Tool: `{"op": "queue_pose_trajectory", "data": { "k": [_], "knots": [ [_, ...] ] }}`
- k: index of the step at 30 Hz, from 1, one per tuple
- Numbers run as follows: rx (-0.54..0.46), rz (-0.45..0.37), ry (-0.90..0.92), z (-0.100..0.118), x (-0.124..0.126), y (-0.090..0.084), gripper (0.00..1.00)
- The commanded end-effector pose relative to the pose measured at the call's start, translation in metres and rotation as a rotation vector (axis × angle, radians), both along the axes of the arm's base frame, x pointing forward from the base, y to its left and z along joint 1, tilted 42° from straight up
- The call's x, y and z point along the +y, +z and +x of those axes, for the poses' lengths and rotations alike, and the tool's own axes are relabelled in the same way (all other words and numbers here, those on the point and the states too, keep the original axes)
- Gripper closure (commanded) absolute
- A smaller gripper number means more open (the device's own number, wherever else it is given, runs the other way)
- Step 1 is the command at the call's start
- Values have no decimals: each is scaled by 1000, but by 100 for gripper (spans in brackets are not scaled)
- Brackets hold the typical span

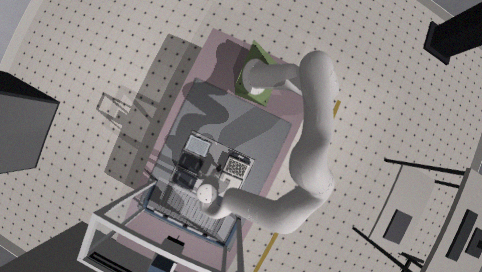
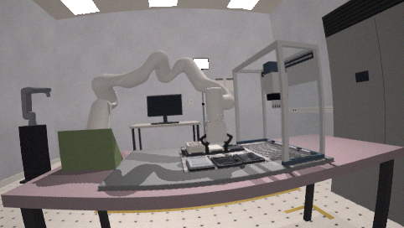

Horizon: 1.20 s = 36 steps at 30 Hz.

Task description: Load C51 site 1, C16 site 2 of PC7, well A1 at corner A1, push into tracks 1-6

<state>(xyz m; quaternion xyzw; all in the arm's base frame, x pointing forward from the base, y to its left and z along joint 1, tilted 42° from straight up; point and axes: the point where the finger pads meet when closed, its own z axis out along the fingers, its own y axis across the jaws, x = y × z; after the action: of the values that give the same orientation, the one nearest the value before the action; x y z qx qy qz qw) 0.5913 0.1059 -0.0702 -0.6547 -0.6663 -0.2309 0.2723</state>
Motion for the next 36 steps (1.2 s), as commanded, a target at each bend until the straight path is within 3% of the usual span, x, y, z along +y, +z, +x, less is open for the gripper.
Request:
{"op": "queue_pose_trajectory", "data": {
  "k": [1,36],
  "knots": [
    [-2,0,-1,1,1,-1,0],
    [-2,0,-1,1,9,6,0]
  ]
}}
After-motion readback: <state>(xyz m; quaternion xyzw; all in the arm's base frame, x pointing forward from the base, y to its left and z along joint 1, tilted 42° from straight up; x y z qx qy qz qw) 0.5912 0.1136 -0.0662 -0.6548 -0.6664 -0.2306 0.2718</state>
